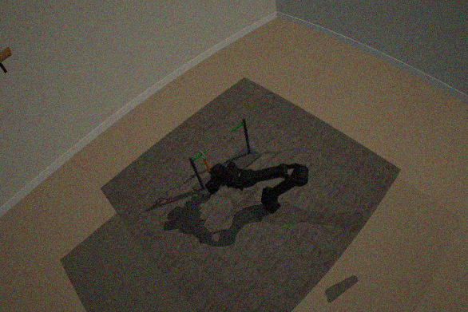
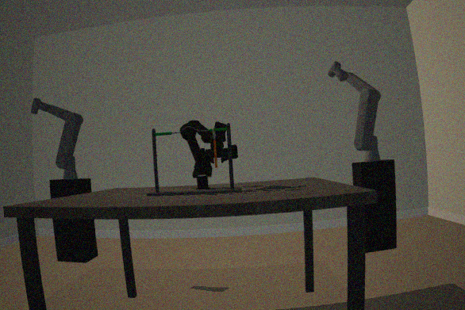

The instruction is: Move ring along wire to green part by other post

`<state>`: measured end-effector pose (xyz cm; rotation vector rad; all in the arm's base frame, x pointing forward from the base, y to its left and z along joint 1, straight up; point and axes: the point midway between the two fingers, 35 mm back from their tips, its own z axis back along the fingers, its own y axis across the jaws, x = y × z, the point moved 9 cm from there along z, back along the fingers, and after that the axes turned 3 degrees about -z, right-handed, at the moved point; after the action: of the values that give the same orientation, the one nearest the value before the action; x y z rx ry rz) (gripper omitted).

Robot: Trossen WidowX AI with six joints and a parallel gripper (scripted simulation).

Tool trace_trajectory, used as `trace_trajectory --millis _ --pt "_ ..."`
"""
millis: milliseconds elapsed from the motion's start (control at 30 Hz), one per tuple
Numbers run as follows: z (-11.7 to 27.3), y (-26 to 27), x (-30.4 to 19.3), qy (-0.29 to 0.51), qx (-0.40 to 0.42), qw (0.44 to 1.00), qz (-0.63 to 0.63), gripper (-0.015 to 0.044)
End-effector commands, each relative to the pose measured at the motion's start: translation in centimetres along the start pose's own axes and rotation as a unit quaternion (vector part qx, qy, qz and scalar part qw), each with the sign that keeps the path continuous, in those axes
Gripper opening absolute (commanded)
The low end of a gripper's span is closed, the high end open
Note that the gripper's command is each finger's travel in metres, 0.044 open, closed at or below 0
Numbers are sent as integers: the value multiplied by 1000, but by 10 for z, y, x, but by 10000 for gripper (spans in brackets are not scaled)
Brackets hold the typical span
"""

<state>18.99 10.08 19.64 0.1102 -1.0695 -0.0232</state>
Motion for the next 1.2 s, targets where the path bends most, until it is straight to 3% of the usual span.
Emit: trace_trajectory --millis 0,833,1033,1167 --pt "13 0 1 -4 -1 1000 -4 160" --pt "26 -2 0 -4 -2 1000 -5 160" --pt "69 -2 0 -2 1 1000 -2 317" --pt "76 -3 0 -3 1 1000 -1 423"
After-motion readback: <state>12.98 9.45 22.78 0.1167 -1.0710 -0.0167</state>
